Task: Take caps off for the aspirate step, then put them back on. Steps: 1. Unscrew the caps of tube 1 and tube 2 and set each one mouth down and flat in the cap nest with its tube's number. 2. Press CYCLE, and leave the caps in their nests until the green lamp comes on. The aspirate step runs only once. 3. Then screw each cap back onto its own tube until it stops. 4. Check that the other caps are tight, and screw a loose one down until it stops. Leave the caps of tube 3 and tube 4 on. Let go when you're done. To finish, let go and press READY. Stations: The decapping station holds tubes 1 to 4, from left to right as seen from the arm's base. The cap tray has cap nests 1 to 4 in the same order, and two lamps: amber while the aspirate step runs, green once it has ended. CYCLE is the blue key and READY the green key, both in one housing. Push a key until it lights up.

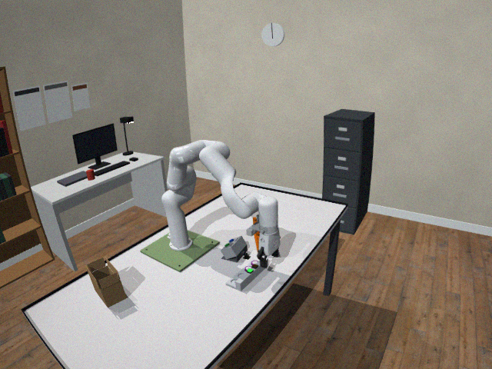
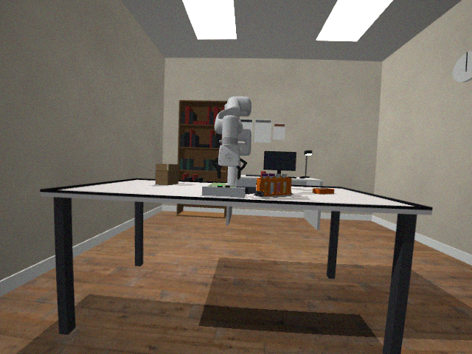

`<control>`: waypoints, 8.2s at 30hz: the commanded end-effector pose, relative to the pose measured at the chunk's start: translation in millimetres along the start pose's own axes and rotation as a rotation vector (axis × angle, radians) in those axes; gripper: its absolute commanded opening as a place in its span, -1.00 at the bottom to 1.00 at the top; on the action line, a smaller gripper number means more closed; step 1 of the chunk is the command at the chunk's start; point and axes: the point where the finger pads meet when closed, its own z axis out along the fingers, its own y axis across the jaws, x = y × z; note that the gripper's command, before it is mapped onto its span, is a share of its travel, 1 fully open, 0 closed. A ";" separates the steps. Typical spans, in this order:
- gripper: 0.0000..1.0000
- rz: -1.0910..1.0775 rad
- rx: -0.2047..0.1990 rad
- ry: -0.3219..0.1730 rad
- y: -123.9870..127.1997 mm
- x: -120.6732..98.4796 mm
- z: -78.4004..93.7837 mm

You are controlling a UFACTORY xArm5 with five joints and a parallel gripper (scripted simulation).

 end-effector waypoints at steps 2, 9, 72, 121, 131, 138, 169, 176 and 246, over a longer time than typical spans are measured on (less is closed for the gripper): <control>1.00 0.000 0.008 -0.005 0.1 -1.3 -1.8; 1.00 0.000 0.008 -0.005 0.1 -1.3 -1.8; -0.08 0.000 0.007 -0.004 46.5 107.5 -47.4; -0.08 0.000 0.007 -0.004 46.0 106.5 61.4; -0.08 0.000 0.007 -0.004 45.9 107.2 65.4; -0.08 0.000 0.007 -0.004 45.8 107.2 67.4; -1.00 0.000 0.007 -0.004 46.3 107.3 12.3; -1.00 0.000 0.007 -0.004 46.5 107.4 -22.8; -1.00 0.387 0.005 -0.004 259.3 224.2 -70.6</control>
